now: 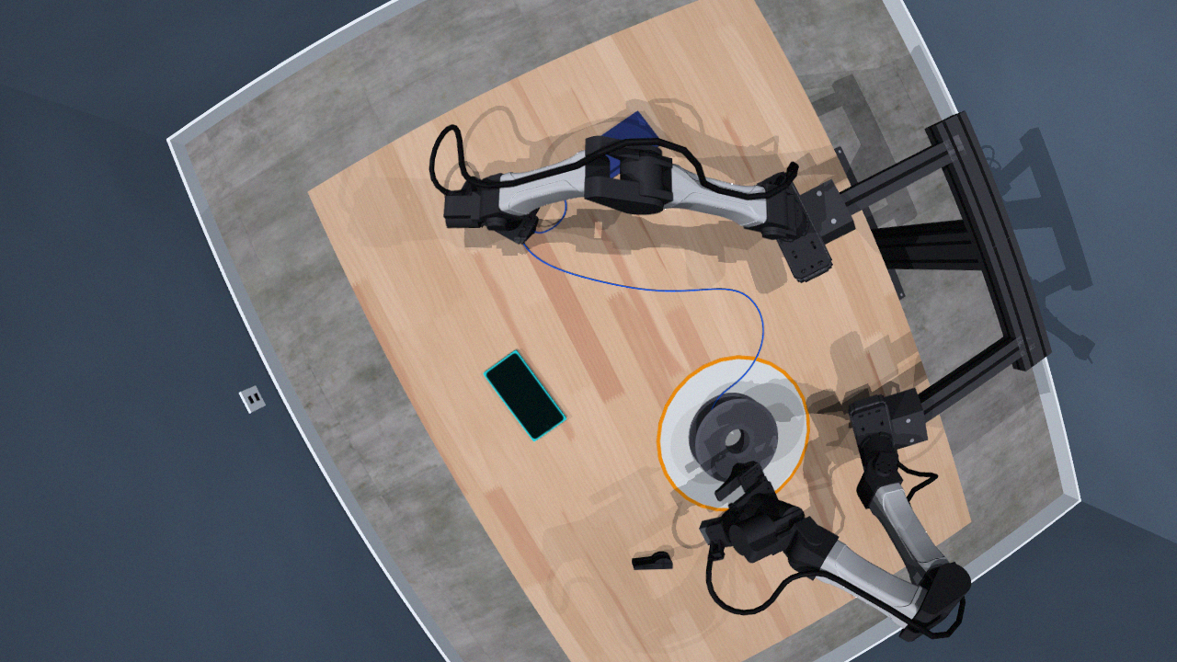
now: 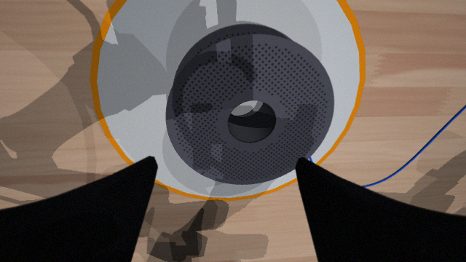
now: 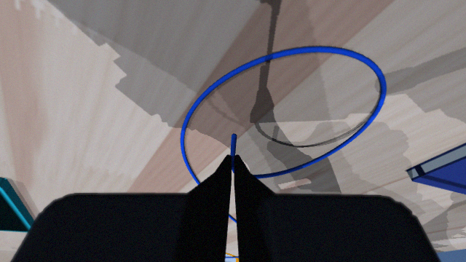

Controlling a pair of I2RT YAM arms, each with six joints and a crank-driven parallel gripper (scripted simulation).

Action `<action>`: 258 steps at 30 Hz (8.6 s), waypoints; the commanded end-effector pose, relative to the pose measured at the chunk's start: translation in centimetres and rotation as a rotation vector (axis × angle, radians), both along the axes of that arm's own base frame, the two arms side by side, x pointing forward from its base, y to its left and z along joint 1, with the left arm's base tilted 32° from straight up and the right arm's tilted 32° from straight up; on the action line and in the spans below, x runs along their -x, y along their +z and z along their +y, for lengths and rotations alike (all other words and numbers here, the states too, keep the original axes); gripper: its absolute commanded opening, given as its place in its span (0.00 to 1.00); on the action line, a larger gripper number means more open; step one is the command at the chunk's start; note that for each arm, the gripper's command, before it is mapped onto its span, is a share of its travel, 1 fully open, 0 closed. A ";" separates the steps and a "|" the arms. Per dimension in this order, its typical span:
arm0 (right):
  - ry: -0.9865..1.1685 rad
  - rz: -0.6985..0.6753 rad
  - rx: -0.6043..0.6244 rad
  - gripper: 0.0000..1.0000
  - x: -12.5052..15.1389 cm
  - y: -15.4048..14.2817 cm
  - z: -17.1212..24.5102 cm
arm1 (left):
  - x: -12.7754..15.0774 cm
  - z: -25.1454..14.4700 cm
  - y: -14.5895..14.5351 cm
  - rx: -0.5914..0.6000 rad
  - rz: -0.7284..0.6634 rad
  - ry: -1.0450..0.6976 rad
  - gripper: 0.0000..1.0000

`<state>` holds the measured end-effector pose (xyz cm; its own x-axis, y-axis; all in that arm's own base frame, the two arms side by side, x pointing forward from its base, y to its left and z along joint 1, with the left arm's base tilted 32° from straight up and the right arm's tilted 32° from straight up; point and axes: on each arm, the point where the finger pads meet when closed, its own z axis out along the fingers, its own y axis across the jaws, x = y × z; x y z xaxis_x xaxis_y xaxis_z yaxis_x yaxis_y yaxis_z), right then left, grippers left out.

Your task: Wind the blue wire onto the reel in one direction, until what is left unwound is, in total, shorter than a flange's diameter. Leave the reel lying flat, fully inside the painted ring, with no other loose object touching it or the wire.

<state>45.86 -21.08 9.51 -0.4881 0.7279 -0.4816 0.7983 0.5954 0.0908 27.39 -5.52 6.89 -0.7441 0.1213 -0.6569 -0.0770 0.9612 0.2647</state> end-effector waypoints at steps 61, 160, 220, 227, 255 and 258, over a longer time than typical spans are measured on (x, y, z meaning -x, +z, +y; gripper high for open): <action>-0.400 -0.209 -0.149 0.00 -0.7 1.9 -0.3 | 1.4 -2.4 -5.4 -0.116 0.328 0.043 0.97; -0.403 -0.211 -0.151 0.00 -0.8 2.0 0.2 | -3.2 3.7 -5.9 -0.359 0.461 -0.320 0.97; -0.402 -0.211 -0.151 0.00 -0.7 2.8 0.3 | -7.2 -2.7 -13.9 -1.250 0.857 -1.724 0.97; -0.402 -0.211 -0.151 0.00 -0.7 2.6 0.4 | -7.0 -2.9 -13.4 -1.250 0.857 -1.724 0.93; -0.400 -0.210 -0.150 0.00 -0.7 2.1 0.4 | -7.8 -1.0 -13.1 -1.144 0.819 -1.548 0.70; -0.400 -0.210 -0.150 0.00 -0.8 2.2 0.3 | -8.1 0.5 -12.3 -1.051 0.783 -1.398 0.70</action>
<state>45.85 -21.18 8.99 -0.0738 0.9204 -0.3839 0.9385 0.1943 0.2853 34.17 -6.65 -6.54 0.3975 0.7634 0.5091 0.8406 -0.5255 0.1316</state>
